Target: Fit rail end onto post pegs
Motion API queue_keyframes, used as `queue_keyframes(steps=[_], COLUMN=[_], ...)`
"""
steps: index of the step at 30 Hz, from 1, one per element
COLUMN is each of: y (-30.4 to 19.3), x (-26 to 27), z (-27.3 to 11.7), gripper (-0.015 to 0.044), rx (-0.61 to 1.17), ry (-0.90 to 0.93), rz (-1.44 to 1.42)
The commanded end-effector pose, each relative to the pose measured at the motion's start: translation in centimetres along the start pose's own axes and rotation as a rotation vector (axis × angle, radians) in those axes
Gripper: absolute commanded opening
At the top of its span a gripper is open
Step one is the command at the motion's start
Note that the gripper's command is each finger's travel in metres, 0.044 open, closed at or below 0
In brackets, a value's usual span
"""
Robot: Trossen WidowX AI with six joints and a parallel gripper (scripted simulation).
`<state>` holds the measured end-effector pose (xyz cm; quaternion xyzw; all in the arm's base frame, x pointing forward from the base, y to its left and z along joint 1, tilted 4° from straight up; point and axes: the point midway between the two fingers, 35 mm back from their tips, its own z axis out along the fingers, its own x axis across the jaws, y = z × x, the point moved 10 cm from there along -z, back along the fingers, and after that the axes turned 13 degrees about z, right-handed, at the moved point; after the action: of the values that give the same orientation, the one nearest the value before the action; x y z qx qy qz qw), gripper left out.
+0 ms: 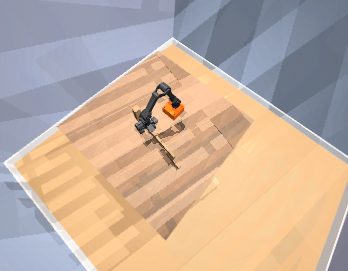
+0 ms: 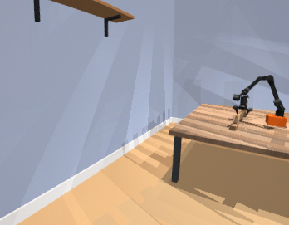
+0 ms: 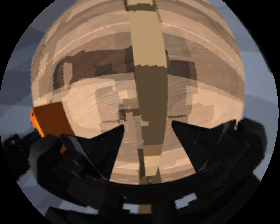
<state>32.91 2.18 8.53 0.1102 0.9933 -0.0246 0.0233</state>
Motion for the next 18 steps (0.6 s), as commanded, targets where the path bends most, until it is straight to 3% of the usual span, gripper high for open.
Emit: queue_keyframes(steps=[1,10,18], y=[-0.05,-0.05,-0.05], x=[0.01,0.01,0.01], z=[0.23,0.23,0.23], gripper=[0.0309,0.0072,0.0], rx=[0.006,0.006,0.006], ry=[0.001,0.001,0.001], rz=[-0.006,-0.006,-0.006])
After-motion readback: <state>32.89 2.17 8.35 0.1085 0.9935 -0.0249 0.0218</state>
